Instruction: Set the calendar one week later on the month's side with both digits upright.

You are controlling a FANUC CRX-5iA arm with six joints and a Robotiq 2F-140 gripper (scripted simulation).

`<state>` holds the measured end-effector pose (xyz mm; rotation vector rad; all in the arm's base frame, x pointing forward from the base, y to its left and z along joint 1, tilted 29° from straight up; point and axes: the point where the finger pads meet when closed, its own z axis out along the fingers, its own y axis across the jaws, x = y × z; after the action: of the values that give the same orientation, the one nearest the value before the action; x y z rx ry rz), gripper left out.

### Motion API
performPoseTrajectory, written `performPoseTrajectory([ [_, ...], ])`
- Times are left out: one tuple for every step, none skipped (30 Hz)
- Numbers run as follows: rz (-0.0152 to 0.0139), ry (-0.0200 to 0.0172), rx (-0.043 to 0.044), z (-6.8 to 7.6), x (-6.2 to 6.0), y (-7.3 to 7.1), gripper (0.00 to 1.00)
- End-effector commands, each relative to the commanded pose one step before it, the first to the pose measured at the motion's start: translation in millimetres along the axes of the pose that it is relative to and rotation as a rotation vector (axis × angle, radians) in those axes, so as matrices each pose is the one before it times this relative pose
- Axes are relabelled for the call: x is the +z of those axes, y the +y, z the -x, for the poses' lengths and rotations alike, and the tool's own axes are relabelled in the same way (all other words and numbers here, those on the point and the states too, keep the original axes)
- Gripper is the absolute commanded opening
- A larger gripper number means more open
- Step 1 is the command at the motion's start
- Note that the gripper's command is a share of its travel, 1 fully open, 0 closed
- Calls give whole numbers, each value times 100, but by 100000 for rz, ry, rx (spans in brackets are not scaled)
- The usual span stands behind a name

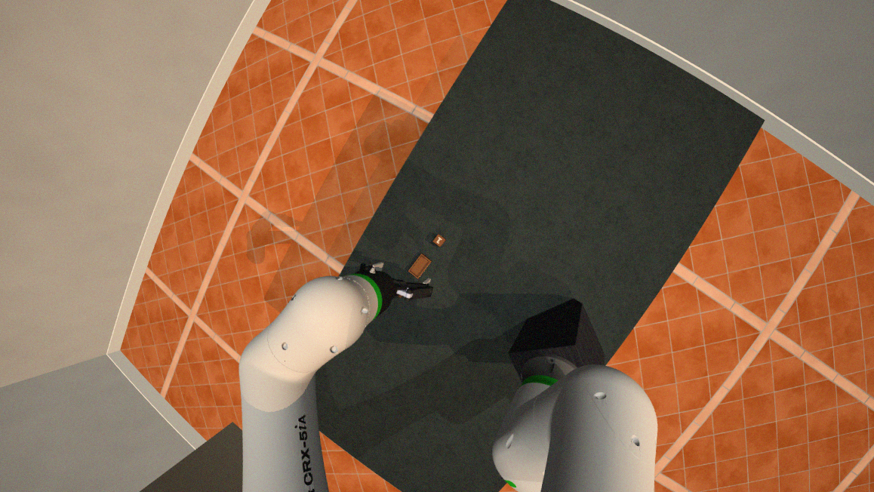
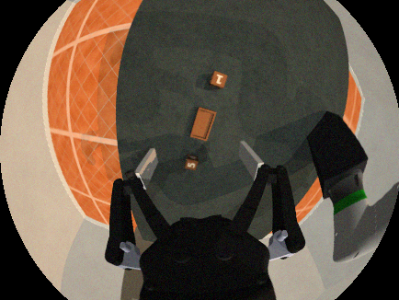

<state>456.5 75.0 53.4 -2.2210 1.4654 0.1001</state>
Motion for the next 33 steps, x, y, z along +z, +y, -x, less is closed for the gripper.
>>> performPoseTrajectory([
  [-674, -723, -17362, 1131, 11, -377, 100],
  [-31, -10, -3336, 208, 3, -104, 100],
  [-44, -14, -4432, 272, 4, -145, 100],
  [-41, -12, -3808, 229, 3, -134, 100],
  [-41, -11, -3577, 211, 3, -133, 100],
  [-49, -13, -4054, 234, 3, -158, 100],
  [-49, -11, -3839, 216, 2, -157, 100],
  [-45, -10, -3387, 186, 2, -145, 100],
  [-59, -11, -4165, 224, 2, -185, 100],
  [-57, -9, -3858, 201, 2, -179, 100],
  [-41, -6, -2639, 133, 1, -127, 100],
  [-80, -9, -4986, 247, 1, -246, 100],
  [0, 0, 0, 0, 0, 0, 100],
  [0, 0, 0, 0, 0, 0, 100],
  [-85, -7, -4986, 236, 1, -256, 100],
  [-157, -6, -8642, 391, 0, -460, 100],
  [-11, 0, -576, 24, 0, -33, 100],
  [-105, 2, -5389, 220, -1, -306, 100],
  [-61, 3, -3023, 115, -1, -178, 100],
  [-91, 7, -4373, 160, -1, -261, 100],
  [-68, 7, -3190, 109, -1, -195, 100],
  [-96, 12, -4388, 143, -2, -272, 100],
  [-51, 8, -2298, 69, -1, -145, 100],
  [-120, 22, -5251, 152, -3, -335, 100],
  [-13, 3, -543, 14, 0, -35, 100],
  [-116, 26, -4904, 126, -3, -320, 100],
  [-98, 25, -4030, 92, -3, -267, 100],
  [-79, 23, -3191, 66, -3, -214, 100],
  [-60, 19, -2406, 45, -2, -163, 100],
  [0, 0, 0, 0, 0, 0, 100],
  [0, 0, 0, 0, 0, 0, 100],
  [-43, 14, -1695, 29, -1, -115, 100],
  [-27, 9, -1079, 17, -1, -74, 100],
])
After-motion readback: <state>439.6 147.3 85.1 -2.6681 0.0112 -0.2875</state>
